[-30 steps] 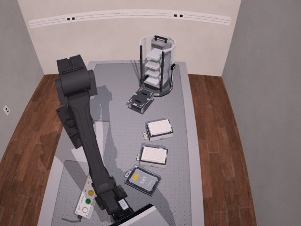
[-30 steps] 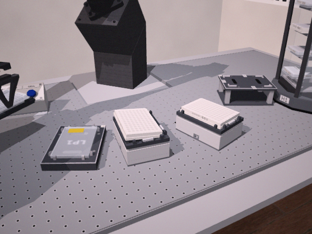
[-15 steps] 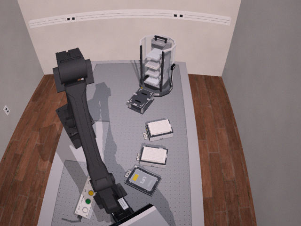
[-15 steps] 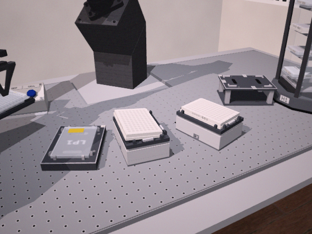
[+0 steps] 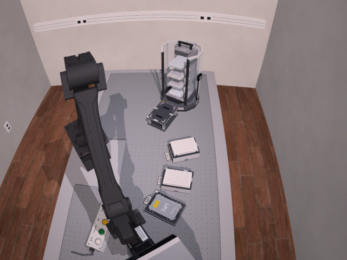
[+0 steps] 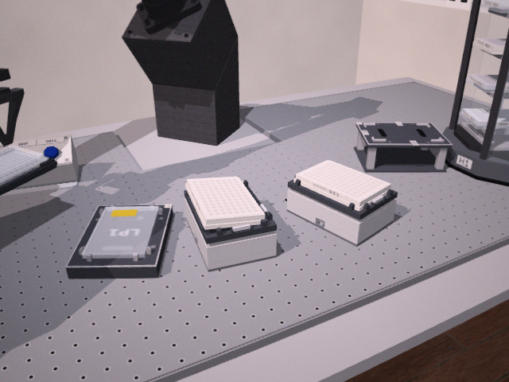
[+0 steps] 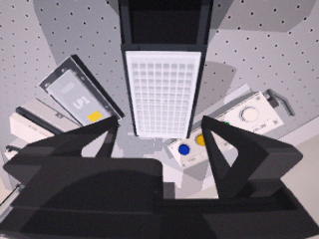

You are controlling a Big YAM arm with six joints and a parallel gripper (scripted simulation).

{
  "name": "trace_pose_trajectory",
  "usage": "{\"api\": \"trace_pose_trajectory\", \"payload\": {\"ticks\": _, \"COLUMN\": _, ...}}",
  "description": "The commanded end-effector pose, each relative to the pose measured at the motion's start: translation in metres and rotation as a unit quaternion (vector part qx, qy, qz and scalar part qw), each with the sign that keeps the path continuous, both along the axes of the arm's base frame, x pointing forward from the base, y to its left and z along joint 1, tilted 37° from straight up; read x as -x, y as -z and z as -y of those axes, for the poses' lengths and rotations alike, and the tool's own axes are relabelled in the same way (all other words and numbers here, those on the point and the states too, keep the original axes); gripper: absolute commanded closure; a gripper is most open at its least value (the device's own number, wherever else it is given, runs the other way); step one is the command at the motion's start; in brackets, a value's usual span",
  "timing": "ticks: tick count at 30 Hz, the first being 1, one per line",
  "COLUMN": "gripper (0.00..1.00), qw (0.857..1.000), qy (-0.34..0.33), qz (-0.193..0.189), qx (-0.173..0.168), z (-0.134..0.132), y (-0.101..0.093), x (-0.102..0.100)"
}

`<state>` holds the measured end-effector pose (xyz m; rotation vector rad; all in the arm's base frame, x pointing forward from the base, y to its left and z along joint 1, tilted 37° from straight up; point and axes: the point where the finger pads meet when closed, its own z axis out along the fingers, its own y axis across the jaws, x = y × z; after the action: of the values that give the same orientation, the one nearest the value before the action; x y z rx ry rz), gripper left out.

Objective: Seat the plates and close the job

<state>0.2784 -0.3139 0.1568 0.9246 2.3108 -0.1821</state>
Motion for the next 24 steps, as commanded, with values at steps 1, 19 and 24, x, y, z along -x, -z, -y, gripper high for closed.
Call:
{"api": "trace_pose_trajectory", "payload": {"ticks": 1, "gripper": 0.0, "qw": 1.0, "qy": 0.0, "qz": 0.005, "qx": 0.006, "z": 0.004, "y": -0.009, "x": -0.003}}
{"api": "trace_pose_trajectory", "payload": {"ticks": 19, "gripper": 0.0, "qw": 1.0, "qy": 0.0, "qz": 0.012, "qx": 0.02, "z": -0.008, "y": -0.061, "x": 0.019}}
{"api": "trace_pose_trajectory", "payload": {"ticks": 24, "gripper": 0.0, "qw": 1.0, "qy": -0.002, "qz": 0.009, "qx": 0.016, "z": -0.014, "y": -0.062, "x": 0.022}}
